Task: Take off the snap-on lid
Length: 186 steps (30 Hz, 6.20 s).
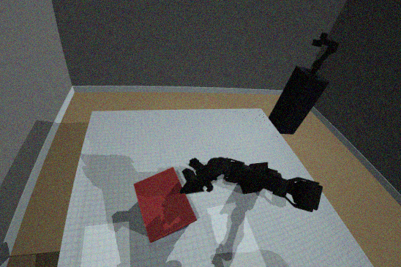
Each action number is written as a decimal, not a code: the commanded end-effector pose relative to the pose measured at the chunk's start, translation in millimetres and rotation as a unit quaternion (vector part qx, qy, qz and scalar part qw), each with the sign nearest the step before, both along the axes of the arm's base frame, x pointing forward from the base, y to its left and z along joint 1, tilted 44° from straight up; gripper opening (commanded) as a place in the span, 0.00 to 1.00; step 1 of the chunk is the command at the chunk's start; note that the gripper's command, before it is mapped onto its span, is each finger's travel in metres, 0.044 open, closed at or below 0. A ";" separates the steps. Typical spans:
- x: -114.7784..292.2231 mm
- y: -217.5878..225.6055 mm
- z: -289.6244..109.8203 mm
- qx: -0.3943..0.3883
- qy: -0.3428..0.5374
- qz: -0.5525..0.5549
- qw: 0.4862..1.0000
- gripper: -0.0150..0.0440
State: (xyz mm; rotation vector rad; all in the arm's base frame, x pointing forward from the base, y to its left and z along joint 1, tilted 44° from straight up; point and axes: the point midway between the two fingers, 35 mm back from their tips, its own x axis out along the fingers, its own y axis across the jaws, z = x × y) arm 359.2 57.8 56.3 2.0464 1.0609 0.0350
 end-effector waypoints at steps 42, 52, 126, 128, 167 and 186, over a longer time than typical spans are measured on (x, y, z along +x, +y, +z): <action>34.1 -31.9 50.5 -0.002 -0.004 -0.001 1.000 0.25; 44.4 -37.7 62.0 -0.002 -0.004 -0.001 1.000 0.25; 5.2 -6.8 137.7 -0.001 -0.003 -0.001 1.000 0.25; 3.3 -4.4 140.3 0.000 -0.002 -0.001 1.000 0.25; -34.0 42.6 190.5 0.001 -0.002 0.000 1.000 0.25; -52.3 65.4 215.3 0.002 -0.002 0.000 1.000 0.25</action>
